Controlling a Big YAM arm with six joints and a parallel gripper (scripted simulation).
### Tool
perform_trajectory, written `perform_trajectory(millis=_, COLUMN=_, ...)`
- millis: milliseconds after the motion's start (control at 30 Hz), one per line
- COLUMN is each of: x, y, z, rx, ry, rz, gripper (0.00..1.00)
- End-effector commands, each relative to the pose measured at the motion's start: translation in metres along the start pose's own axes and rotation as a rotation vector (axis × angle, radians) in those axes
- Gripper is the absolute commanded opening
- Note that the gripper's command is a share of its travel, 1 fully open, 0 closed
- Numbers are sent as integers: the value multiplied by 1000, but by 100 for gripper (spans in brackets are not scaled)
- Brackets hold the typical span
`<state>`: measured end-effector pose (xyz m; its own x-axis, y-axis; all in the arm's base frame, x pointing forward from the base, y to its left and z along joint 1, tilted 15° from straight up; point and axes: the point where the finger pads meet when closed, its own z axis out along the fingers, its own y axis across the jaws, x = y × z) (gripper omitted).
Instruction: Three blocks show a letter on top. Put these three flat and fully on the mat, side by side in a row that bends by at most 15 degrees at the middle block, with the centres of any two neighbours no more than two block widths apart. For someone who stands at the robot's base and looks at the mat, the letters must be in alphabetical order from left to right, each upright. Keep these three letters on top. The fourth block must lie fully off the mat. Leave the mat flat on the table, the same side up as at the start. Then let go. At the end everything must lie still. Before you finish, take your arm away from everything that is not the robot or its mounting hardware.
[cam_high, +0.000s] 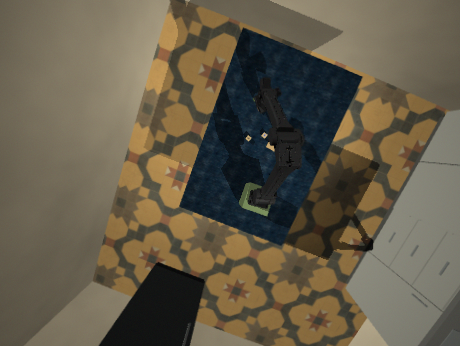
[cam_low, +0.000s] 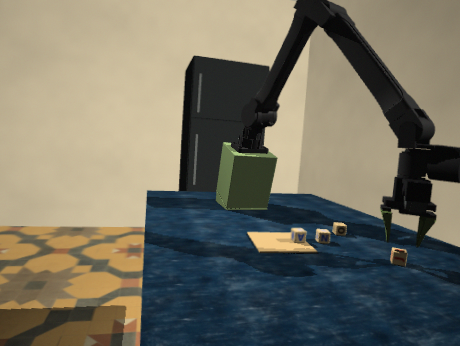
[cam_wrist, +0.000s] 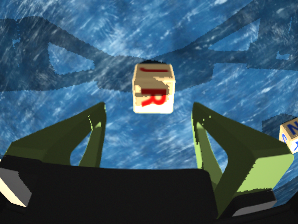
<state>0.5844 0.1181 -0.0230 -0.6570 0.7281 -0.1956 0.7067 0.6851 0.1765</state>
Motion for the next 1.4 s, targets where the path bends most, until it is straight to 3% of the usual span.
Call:
perform_trajectory(millis=0, x=-18, y=12, z=2, rx=-24, ry=-19, rz=7, gripper=63)
perform_trajectory(millis=367, x=-17, y=10, z=3, rx=-22, ry=-18, rz=6, gripper=63)
perform_trajectory(millis=600, x=-7, y=-9, z=11, rx=8, ry=1, rz=2, gripper=63)
perform_trajectory(millis=1367, x=-7, y=-9, z=10, rx=8, ry=1, rz=3, gripper=63)
